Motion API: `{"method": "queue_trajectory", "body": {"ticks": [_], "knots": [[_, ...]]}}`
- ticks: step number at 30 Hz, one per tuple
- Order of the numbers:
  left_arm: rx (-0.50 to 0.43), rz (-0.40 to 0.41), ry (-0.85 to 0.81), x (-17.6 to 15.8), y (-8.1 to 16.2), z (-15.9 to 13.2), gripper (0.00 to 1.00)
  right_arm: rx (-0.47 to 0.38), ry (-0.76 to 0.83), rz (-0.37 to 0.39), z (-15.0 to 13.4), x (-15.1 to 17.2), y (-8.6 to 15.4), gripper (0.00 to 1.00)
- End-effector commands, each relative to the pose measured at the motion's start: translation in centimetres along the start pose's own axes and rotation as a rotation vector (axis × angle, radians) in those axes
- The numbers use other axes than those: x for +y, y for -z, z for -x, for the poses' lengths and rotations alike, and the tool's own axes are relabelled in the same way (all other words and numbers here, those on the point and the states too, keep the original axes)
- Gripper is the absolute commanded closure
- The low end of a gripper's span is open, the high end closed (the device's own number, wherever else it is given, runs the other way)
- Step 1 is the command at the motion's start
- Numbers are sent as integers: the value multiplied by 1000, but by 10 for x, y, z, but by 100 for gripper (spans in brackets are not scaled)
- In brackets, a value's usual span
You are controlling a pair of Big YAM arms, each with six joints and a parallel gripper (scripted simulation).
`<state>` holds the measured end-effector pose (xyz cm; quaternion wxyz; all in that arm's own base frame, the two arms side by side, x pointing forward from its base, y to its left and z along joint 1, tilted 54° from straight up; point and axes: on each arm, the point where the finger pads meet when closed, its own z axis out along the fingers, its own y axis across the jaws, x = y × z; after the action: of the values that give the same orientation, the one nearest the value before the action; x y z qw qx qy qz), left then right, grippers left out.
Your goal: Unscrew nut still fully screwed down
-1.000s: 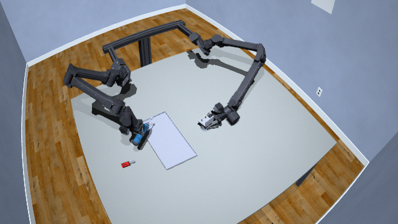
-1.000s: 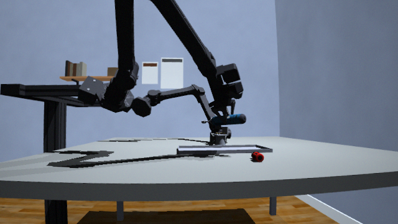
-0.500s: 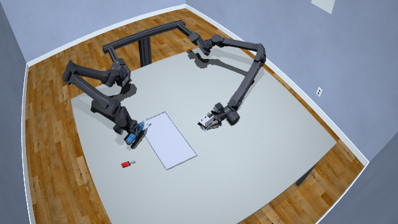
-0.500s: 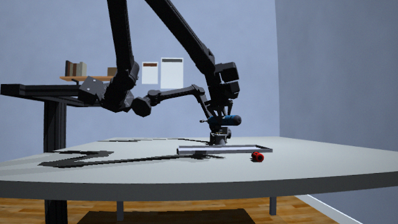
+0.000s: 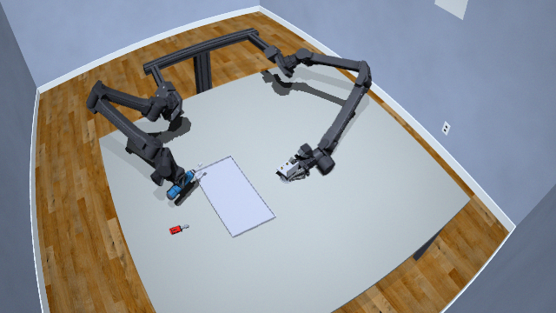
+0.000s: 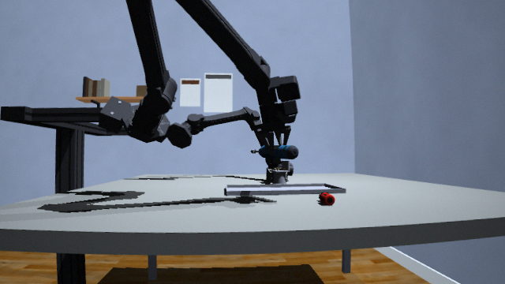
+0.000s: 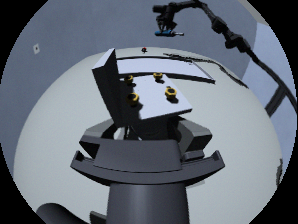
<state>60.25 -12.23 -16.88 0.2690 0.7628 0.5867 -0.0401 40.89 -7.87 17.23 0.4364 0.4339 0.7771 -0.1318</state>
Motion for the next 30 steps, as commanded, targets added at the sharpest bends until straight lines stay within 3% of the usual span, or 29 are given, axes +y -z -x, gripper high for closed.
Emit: {"method": "queue_trajectory", "body": {"ticks": [1, 6, 11, 14, 18, 23, 28, 30], "knots": [[-2, 5, -10, 4, -1, 5, 41, -26, -96, 3, 25, -5, 16, 58], [-2, 5, -10, 4, -1, 5, 41, -26, -147, -45, 28, -27, 21, 58], [-2, 5, -10, 4, -1, 5, 41, -16, -130, -18, 22, -17, 26, 58], [-2, 5, -10, 4, -1, 5, 41, -27, -173, -76, 26, -41, 23, 58], [-2, 5, -10, 4, -1, 5, 41, -48, -233, -94, 41, -49, 32, 58], [-2, 5, -10, 4, -1, 5, 41, -53, -282, -142, 42, -71, 38, 58], [-2, 5, -10, 4, -1, 5, 41, -42, -266, -117, 37, -62, 42, 58], [-2, 5, -10, 4, -1, 5, 41, -54, -296, -162, 38, -81, 40, 58]]}}
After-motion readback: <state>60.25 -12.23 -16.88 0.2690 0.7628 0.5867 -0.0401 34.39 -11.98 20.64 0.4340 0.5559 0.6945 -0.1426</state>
